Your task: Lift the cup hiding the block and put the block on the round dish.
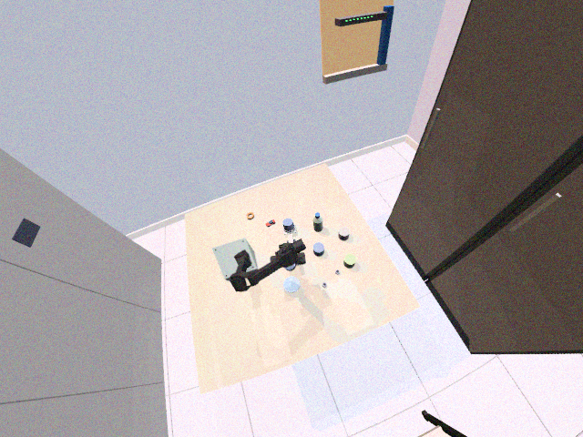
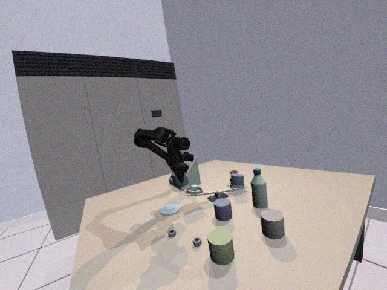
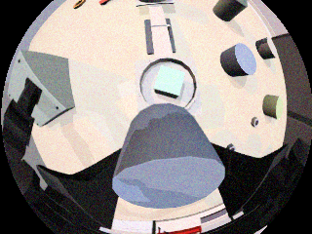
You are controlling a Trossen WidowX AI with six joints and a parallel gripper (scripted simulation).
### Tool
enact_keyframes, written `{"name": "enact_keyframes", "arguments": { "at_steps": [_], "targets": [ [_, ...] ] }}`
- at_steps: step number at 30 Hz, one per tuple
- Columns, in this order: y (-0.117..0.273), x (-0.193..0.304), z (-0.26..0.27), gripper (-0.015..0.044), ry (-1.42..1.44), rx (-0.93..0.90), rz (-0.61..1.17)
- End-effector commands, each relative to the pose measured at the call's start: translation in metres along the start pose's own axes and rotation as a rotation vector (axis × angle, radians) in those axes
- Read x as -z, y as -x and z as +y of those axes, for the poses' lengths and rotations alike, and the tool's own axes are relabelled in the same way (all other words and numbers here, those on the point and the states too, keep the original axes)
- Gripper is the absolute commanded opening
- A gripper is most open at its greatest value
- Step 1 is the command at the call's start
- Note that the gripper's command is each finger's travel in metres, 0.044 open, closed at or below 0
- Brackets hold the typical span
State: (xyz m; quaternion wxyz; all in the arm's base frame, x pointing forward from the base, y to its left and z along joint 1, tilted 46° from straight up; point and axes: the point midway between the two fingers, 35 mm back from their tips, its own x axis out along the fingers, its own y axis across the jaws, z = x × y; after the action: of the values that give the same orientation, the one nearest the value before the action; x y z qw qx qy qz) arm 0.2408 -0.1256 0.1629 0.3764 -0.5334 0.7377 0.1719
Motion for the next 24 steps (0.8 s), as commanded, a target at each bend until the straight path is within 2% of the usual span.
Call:
{"name": "enact_keyframes", "arguments": {
  "at_steps": [1, 24],
  "targets": [
    [-0.006, 0.012, 0.005, 0.0000, -0.017, 0.004, -0.018],
    [-0.040, 0.088, 0.047, 0.0000, -0.005, 0.019, -0.020]
  ]
}}
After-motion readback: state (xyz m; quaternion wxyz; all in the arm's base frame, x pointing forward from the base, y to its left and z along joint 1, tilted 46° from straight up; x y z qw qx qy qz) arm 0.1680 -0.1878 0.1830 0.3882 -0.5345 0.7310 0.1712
